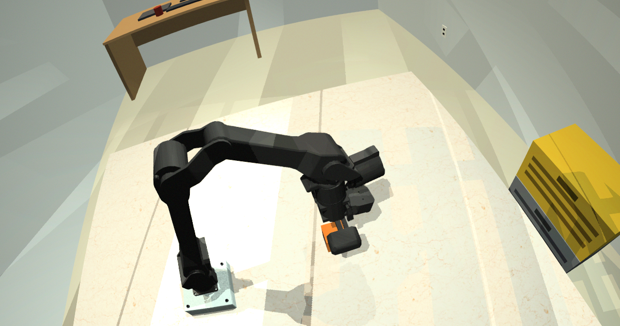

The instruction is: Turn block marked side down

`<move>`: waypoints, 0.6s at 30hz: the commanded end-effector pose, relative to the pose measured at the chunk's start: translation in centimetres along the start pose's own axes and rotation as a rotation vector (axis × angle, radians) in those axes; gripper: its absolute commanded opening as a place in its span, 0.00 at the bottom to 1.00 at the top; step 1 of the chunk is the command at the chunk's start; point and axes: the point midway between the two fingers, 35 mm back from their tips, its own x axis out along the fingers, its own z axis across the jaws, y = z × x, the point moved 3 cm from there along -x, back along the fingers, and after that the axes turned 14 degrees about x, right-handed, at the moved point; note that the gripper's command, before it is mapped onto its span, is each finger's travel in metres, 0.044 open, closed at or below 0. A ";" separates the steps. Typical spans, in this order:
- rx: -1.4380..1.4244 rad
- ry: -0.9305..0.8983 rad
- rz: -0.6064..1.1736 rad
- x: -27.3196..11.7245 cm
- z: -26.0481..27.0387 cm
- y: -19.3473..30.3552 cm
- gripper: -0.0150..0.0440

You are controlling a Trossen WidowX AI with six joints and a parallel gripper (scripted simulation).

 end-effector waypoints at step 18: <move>-0.002 0.003 0.023 1.4 -0.1 0.4 0.63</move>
